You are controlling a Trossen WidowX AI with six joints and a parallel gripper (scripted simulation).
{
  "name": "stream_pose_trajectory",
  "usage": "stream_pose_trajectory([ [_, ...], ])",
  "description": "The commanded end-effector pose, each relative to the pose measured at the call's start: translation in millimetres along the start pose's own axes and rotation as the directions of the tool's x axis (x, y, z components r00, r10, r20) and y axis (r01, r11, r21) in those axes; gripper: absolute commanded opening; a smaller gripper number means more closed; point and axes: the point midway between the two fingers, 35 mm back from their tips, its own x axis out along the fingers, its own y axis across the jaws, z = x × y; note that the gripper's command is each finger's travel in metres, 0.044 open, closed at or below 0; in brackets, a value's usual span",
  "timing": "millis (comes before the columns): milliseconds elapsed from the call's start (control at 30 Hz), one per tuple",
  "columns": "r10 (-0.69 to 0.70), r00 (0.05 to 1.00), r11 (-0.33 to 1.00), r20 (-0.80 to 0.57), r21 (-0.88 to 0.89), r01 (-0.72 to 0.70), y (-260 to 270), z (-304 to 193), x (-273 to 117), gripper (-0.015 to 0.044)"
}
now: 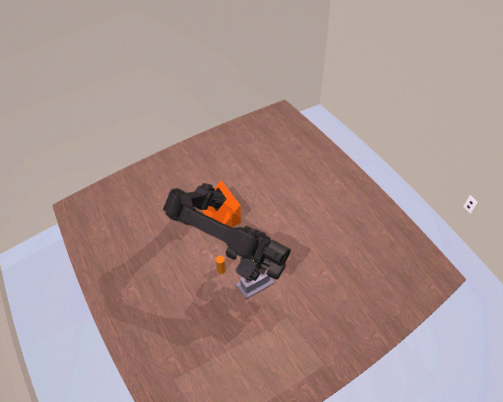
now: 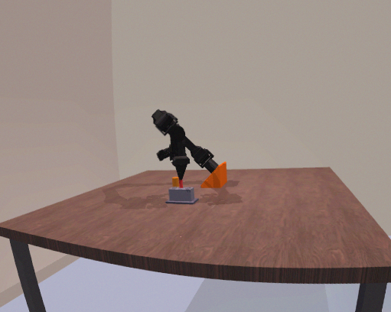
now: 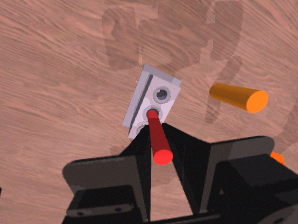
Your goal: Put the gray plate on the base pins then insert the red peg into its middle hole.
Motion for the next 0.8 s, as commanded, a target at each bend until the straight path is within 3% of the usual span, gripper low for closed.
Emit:
stream_pose_trajectory([
  [0, -0.001, 1.0, 1.0, 0.0, -0.002, 0.001, -1.1, -0.5, 1.1, 0.0],
  [533, 0.0, 1.0, 1.0, -0.001, 0.002, 0.0, -1.6, 0.1, 1.3, 0.0],
  [700, 0.0, 1.0, 1.0, -0.001, 0.002, 0.0, -1.6, 0.1, 1.3, 0.0131],
  [767, 0.0, 1.0, 1.0, -0.001, 0.002, 0.0, -1.6, 0.1, 1.3, 0.015],
])
